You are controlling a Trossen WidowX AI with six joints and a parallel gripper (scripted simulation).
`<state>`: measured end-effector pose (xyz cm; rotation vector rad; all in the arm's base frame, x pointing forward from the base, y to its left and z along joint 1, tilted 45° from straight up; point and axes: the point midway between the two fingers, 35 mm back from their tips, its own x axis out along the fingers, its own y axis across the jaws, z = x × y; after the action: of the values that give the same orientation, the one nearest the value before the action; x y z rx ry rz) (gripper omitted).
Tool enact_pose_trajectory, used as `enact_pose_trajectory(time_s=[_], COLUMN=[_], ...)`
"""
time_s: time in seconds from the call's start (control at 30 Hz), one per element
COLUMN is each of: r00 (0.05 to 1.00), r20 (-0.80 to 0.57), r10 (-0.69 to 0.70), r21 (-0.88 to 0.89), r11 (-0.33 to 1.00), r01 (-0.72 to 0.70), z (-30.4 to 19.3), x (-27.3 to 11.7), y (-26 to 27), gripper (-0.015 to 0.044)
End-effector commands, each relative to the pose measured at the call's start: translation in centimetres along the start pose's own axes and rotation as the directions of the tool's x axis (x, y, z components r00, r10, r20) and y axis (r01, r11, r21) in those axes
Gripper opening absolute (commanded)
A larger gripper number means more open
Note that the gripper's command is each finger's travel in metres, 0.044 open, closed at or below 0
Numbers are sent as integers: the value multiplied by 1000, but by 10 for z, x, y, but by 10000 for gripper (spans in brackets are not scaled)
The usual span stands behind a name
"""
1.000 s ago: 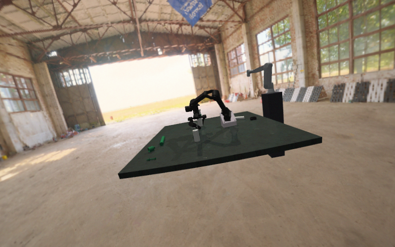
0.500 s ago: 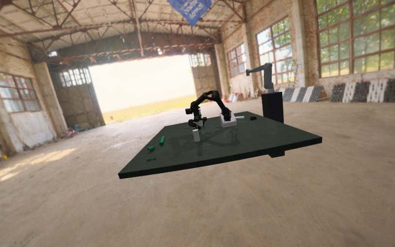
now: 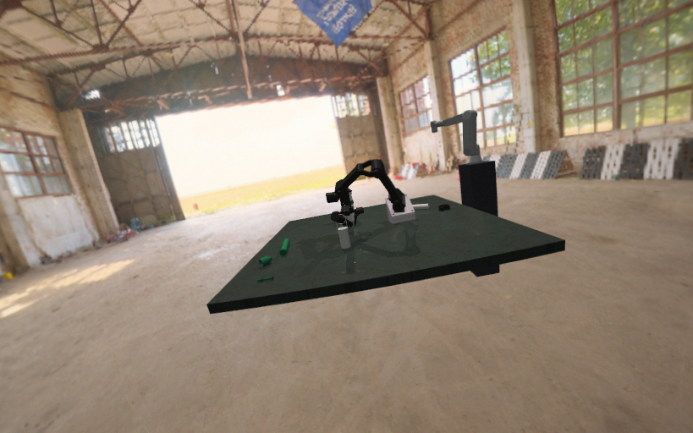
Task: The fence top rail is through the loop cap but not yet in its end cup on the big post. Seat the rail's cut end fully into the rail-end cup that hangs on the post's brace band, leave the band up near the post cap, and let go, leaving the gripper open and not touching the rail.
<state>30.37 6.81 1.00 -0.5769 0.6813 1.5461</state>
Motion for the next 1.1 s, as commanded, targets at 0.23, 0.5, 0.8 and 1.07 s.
enact_pose_trajectory(time_s=[0.23, 0.5, 0.8, 1.07], r00=[1000, 1000, 1000, 990], r20=[4, 4, 0, -142], r10=[1, 1, 0, -6], r21=[7, 7, 6, -17], r11=[1000, 1000, 1000, 1000], r01=[-1, -1, 0, 3], z=[0, 0, -1, -19], x=[1, 1, -6, -38], y=[1, 1, -1, -8], gripper=[196, 143, 0, 0])
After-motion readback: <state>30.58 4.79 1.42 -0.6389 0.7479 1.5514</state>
